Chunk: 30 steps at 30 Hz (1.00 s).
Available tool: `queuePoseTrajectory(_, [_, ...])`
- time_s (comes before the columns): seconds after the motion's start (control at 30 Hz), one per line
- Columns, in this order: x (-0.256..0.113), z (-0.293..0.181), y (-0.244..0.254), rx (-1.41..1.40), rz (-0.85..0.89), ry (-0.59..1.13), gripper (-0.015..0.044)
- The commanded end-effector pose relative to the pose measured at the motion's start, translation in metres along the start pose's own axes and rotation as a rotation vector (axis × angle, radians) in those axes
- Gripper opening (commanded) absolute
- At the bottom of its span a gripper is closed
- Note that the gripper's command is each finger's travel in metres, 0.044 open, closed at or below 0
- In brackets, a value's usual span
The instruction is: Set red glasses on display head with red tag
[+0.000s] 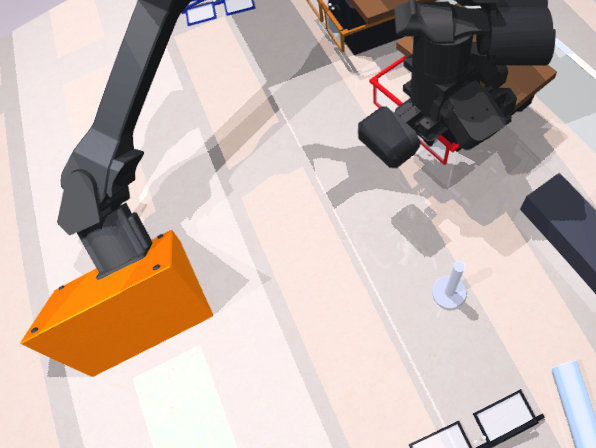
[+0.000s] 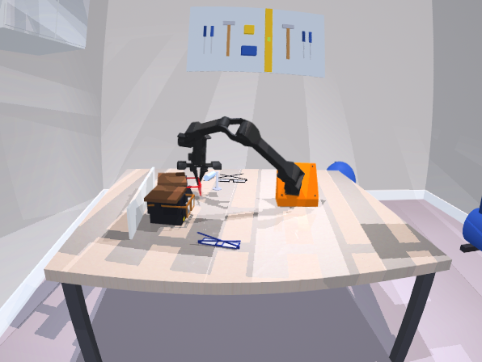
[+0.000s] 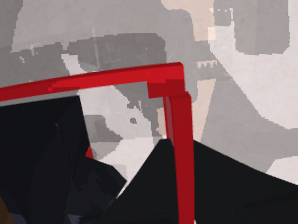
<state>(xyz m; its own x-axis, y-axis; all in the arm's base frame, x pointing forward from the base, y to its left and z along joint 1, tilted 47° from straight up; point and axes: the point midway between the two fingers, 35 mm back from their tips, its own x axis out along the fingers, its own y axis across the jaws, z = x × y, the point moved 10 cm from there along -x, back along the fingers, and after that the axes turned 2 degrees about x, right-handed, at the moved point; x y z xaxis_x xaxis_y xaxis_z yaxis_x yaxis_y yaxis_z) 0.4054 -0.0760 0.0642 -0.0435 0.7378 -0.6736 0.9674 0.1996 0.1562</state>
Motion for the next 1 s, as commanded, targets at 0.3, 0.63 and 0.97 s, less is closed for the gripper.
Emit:
queuePoseTrajectory(0.3, [-0.001, 0.000, 0.017, 0.004, 0.006, 0.002, 0.0000])
queuePoseTrajectory(0.63, [-0.001, 0.000, 0.024, 0.003, 0.006, 0.002, 0.0000])
queuePoseTrajectory(0.97, [0.001, 0.000, 0.023, 0.003, 0.006, 0.002, 0.0000])
